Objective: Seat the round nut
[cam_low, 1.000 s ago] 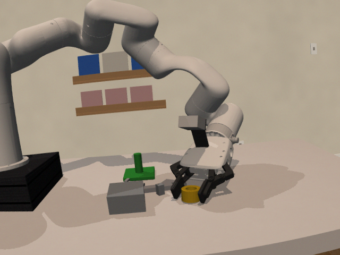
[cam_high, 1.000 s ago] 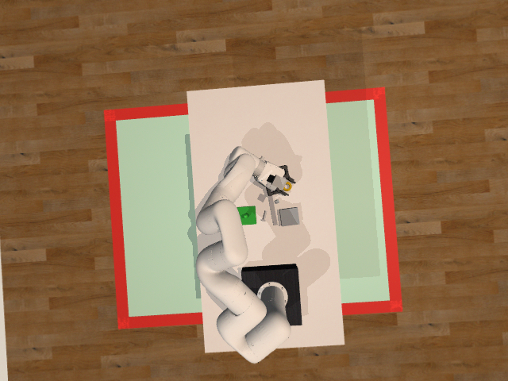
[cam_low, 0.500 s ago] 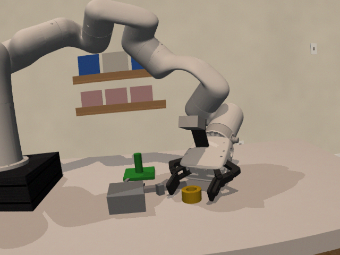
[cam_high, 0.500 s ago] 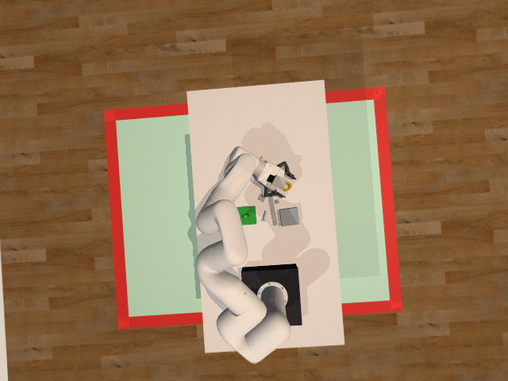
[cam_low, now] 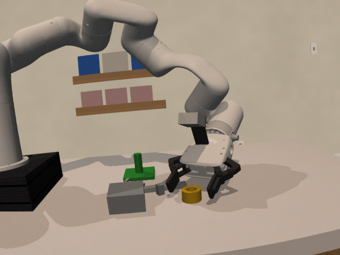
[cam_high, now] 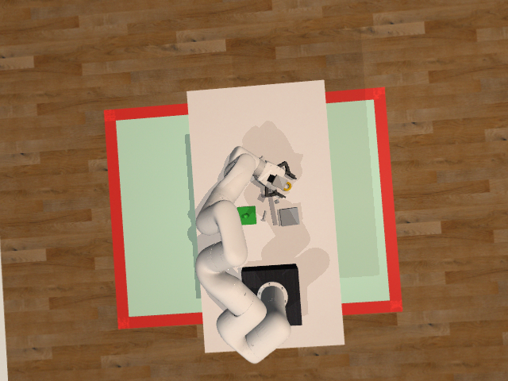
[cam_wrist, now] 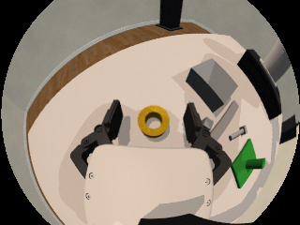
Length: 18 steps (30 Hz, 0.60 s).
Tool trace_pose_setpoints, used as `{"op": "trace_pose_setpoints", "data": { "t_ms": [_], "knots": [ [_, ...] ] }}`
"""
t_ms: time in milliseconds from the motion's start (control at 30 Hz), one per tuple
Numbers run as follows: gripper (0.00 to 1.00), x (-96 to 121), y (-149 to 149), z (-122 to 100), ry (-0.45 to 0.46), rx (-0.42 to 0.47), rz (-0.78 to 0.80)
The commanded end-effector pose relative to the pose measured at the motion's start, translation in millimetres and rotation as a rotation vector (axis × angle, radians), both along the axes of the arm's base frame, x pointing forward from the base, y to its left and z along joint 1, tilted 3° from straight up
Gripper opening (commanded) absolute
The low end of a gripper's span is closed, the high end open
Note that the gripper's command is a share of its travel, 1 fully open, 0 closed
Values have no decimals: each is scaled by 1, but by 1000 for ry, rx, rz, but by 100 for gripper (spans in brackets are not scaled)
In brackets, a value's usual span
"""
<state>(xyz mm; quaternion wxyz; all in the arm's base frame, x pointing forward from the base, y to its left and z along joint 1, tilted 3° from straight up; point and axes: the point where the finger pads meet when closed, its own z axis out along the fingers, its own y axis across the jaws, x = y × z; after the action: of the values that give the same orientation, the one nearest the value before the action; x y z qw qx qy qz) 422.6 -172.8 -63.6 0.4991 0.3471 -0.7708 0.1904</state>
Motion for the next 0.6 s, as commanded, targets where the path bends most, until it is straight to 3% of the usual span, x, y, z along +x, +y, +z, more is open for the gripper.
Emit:
{"op": "trace_pose_setpoints", "data": {
  "t_ms": [0,567],
  "knots": [
    [100,1,-3,11,-5,-3,1],
    [100,-9,-19,74,-5,-4,0]
  ]
}}
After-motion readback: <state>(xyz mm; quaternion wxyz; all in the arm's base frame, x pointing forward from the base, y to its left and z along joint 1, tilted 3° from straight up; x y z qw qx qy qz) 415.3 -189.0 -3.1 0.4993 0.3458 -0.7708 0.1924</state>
